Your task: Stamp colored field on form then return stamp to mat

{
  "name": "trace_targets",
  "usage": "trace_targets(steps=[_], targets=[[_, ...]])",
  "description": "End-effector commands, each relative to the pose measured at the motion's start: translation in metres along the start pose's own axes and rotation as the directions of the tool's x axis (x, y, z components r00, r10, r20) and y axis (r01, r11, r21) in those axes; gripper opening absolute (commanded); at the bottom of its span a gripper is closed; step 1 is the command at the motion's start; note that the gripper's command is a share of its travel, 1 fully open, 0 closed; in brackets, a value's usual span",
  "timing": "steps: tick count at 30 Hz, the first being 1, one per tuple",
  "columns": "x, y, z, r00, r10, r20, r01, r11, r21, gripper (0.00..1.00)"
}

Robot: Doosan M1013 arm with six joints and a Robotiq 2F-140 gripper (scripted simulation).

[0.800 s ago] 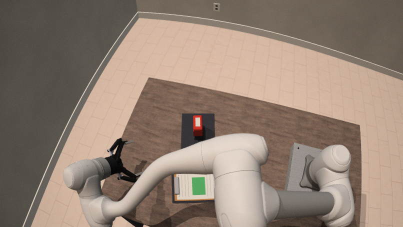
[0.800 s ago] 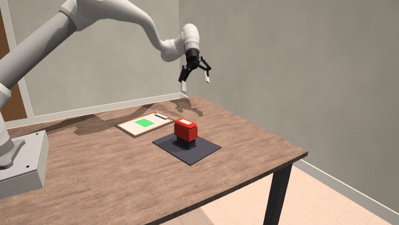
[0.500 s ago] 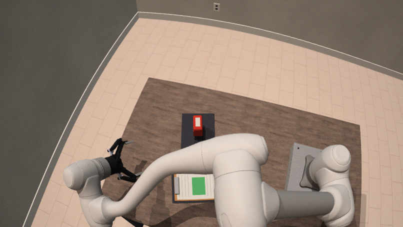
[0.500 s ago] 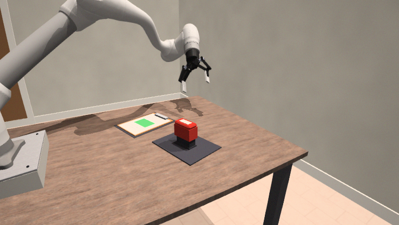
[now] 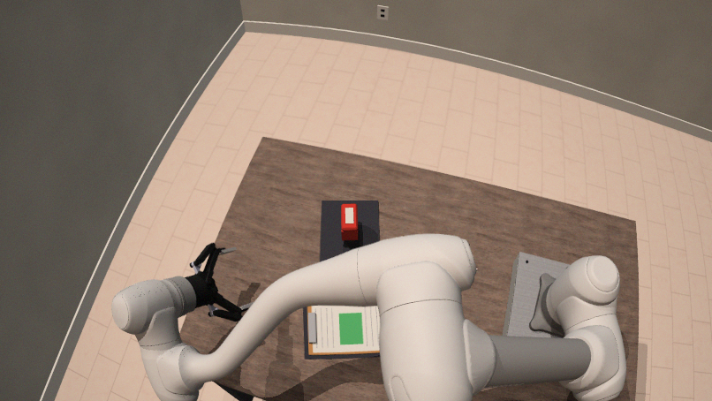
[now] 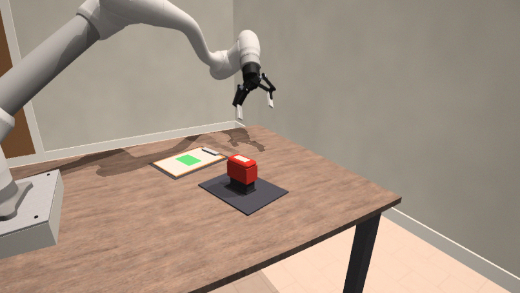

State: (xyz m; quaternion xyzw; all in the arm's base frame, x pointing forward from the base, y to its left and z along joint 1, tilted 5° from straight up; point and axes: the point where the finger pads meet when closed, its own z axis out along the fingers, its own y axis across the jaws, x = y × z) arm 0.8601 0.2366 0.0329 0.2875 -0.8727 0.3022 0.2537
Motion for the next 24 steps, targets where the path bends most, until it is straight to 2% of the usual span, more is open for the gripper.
trace_targets(steps=[1, 8, 10, 12, 16, 17, 19, 20, 22, 23, 24], targets=[[0.003, -0.003, 0.0, 1.0, -0.023, 0.005, 0.023, 1.0, -0.006, 1.0], [0.029, -0.024, -0.001, 0.978, -0.204, 0.049, 0.206, 0.977, -0.046, 1.0], [0.029, -0.024, -0.001, 0.978, -0.204, 0.049, 0.206, 0.977, -0.046, 1.0], [0.042, -0.033, -0.001, 0.955, -0.286, 0.075, 0.29, 0.955, -0.058, 1.0], [0.074, -0.055, -0.002, 0.866, -0.477, 0.151, 0.49, 0.869, -0.066, 1.0], [0.074, -0.055, -0.002, 0.866, -0.477, 0.151, 0.49, 0.869, -0.066, 1.0], [0.094, -0.066, -0.001, 0.792, -0.578, 0.199, 0.598, 0.8, -0.054, 1.0], [0.094, -0.066, -0.001, 0.792, -0.578, 0.199, 0.598, 0.8, -0.054, 1.0], [0.116, -0.078, -0.001, 0.694, -0.676, 0.249, 0.702, 0.711, -0.026, 1.0], [0.116, -0.078, -0.001, 0.694, -0.676, 0.249, 0.702, 0.711, -0.026, 1.0], [0.128, -0.084, 0.0, 0.636, -0.722, 0.273, 0.751, 0.66, -0.006, 1.0]])
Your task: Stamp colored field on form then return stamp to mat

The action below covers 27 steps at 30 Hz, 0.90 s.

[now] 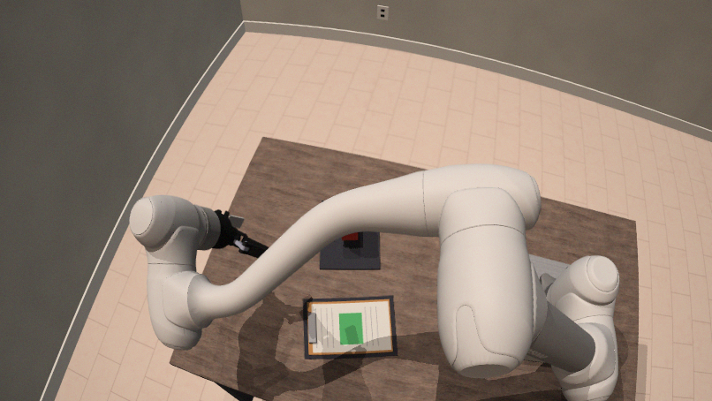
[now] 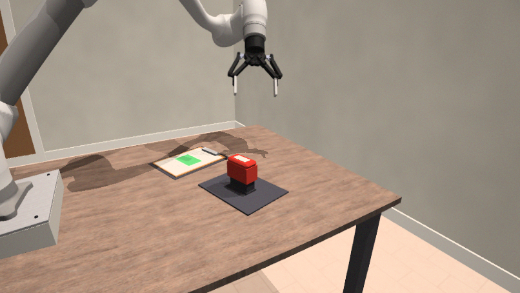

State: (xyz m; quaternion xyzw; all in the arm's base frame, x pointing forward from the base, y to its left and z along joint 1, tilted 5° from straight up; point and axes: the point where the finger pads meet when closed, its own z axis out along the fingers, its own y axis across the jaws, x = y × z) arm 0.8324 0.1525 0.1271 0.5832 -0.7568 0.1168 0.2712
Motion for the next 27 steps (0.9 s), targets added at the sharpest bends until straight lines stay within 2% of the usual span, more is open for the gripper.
trace_targets(steps=[1, 3, 5, 10, 11, 12, 13, 14, 15, 16, 17, 20, 22, 24, 25, 26, 27], targets=[[0.023, 0.006, -0.005, 0.989, -0.143, 0.05, 0.143, 0.99, 0.001, 1.0], [0.023, 0.006, -0.005, 0.989, -0.143, 0.05, 0.143, 0.99, 0.001, 1.0], [0.049, 0.014, -0.009, 0.951, -0.293, 0.098, 0.292, 0.956, 0.022, 1.0], [0.076, 0.024, -0.014, 0.885, -0.444, 0.14, 0.439, 0.896, 0.063, 1.0], [0.089, 0.029, -0.016, 0.842, -0.517, 0.156, 0.509, 0.856, 0.09, 1.0], [0.089, 0.029, -0.016, 0.842, -0.517, 0.156, 0.509, 0.856, 0.09, 1.0], [0.103, 0.035, -0.018, 0.792, -0.587, 0.168, 0.574, 0.809, 0.122, 1.0], [0.103, 0.035, -0.018, 0.792, -0.587, 0.168, 0.574, 0.809, 0.122, 1.0], [0.116, 0.042, -0.02, 0.736, -0.654, 0.175, 0.635, 0.756, 0.156, 1.0], [0.116, 0.042, -0.02, 0.736, -0.654, 0.175, 0.635, 0.756, 0.156, 1.0], [0.129, 0.049, -0.022, 0.674, -0.717, 0.177, 0.691, 0.697, 0.193, 1.0], [0.129, 0.049, -0.022, 0.674, -0.717, 0.177, 0.691, 0.697, 0.193, 1.0], [0.155, 0.064, -0.025, 0.539, -0.827, 0.161, 0.781, 0.562, 0.272, 1.0], [0.155, 0.064, -0.025, 0.539, -0.827, 0.161, 0.781, 0.562, 0.272, 1.0], [0.167, 0.072, -0.027, 0.467, -0.873, 0.143, 0.816, 0.487, 0.311, 1.0], [0.167, 0.072, -0.027, 0.467, -0.873, 0.143, 0.816, 0.487, 0.311, 1.0], [0.179, 0.08, -0.028, 0.393, -0.912, 0.119, 0.843, 0.409, 0.349, 1.0]])
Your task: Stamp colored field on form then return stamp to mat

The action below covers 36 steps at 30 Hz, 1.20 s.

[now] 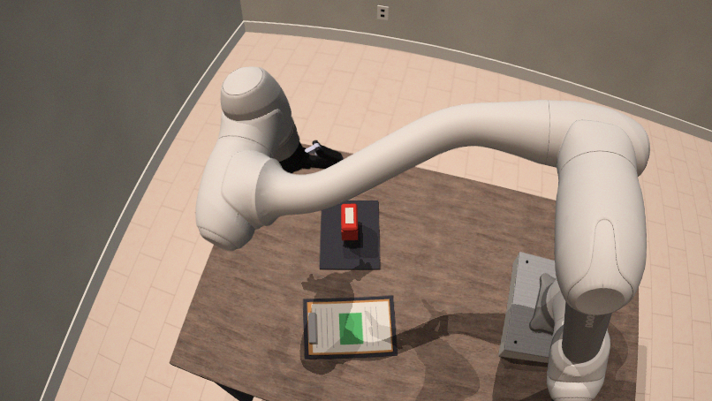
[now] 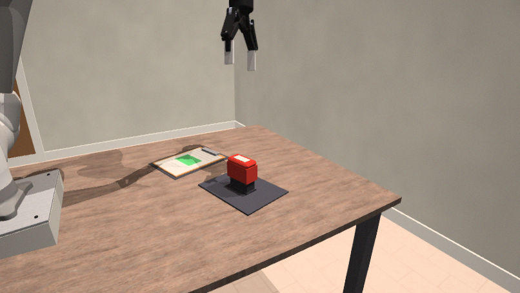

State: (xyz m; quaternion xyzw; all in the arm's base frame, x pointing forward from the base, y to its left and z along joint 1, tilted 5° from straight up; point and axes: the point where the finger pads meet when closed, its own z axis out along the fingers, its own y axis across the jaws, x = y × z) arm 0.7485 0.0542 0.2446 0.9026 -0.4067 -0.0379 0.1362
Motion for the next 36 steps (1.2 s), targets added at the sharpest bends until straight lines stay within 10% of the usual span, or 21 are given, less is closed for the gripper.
trace_targets(steps=[1, 18, 22, 27, 36], targets=[[-0.001, 0.022, -0.009, 0.989, -0.145, 0.013, 0.145, 0.988, 0.052, 1.0], [-0.02, 0.12, -0.043, 0.702, -0.695, -0.157, 0.711, 0.67, 0.213, 1.0], [0.001, 0.105, 0.022, 0.861, -0.501, -0.085, 0.505, 0.825, 0.254, 1.0], [0.001, 0.105, 0.022, 0.861, -0.501, -0.085, 0.505, 0.825, 0.254, 1.0], [0.028, 0.082, 0.134, 0.996, -0.043, 0.075, 0.024, 0.971, 0.24, 1.0]])
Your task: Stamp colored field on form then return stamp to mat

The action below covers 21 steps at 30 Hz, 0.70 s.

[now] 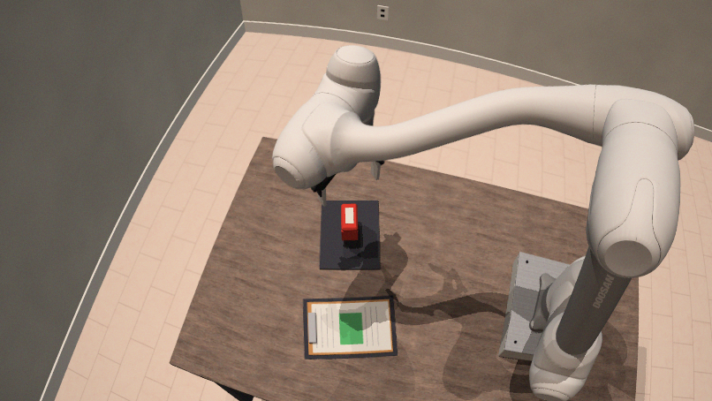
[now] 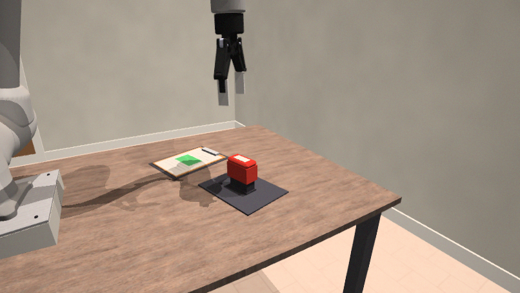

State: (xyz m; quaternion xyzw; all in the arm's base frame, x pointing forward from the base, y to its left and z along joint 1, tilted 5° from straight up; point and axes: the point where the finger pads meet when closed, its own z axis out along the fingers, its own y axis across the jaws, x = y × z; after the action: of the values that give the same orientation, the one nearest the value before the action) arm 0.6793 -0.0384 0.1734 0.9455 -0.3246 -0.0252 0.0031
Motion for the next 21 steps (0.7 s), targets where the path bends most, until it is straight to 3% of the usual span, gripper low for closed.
trace_targets(steps=[1, 6, 8, 14, 21], targets=[[0.01, 0.003, 0.034, 0.988, 0.157, 0.0, -0.157, 0.988, -0.01, 1.0], [0.02, 0.012, 0.084, 0.927, 0.374, 0.008, -0.374, 0.927, -0.022, 1.0], [0.02, 0.012, 0.084, 0.927, 0.374, 0.008, -0.374, 0.927, -0.022, 1.0], [0.024, 0.018, 0.111, 0.873, 0.488, 0.01, -0.488, 0.873, -0.03, 1.0], [0.025, 0.019, 0.116, 0.862, 0.506, 0.01, -0.506, 0.862, -0.032, 1.0]])
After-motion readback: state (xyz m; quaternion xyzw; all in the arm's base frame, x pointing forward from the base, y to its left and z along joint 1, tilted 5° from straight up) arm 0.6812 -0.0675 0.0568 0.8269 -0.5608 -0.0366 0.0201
